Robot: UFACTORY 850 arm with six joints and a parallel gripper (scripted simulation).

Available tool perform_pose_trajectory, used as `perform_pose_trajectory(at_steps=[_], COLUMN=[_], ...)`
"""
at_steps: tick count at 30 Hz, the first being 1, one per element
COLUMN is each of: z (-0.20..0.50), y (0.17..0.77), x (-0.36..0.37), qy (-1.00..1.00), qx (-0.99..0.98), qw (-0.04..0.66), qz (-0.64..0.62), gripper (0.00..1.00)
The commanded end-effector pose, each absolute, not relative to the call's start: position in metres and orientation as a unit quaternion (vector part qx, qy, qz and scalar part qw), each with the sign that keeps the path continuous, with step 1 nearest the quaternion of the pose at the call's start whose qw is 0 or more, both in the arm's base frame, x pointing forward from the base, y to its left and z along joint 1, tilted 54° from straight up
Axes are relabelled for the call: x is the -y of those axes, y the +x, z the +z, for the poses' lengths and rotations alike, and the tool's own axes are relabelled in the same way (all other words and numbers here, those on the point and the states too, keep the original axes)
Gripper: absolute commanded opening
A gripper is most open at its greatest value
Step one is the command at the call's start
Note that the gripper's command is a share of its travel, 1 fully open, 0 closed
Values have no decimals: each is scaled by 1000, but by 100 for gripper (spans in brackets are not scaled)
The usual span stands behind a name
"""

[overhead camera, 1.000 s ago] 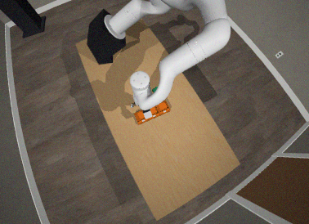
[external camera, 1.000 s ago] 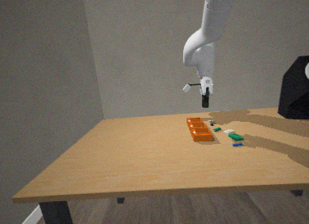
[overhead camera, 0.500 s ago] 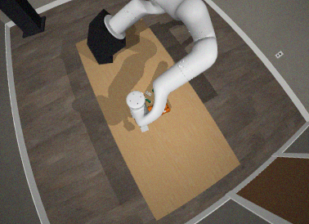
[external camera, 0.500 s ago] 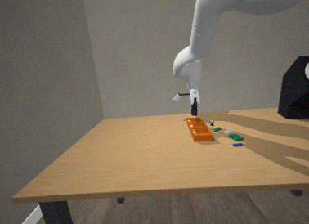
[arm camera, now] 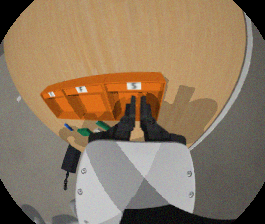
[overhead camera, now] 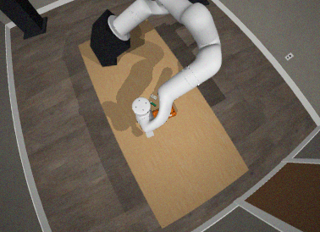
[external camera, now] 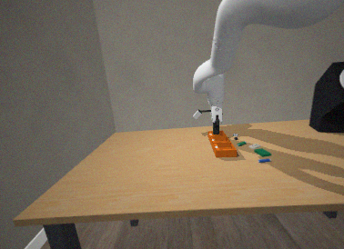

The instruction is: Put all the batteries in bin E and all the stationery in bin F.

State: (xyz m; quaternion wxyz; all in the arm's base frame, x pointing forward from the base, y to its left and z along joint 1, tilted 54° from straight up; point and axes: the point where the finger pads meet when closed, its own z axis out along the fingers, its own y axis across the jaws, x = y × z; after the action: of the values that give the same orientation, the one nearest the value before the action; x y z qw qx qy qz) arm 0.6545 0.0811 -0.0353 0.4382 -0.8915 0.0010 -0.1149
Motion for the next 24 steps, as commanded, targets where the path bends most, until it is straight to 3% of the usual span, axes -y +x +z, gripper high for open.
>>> perform_pose_trajectory(at_steps=[1, 24], z=[-39, -42], y=[657, 658], x=[-86, -90], qy=[-891, -891], qx=[-1, -1], qw=[438, 438], qz=[-116, -116], gripper=[7, 7])
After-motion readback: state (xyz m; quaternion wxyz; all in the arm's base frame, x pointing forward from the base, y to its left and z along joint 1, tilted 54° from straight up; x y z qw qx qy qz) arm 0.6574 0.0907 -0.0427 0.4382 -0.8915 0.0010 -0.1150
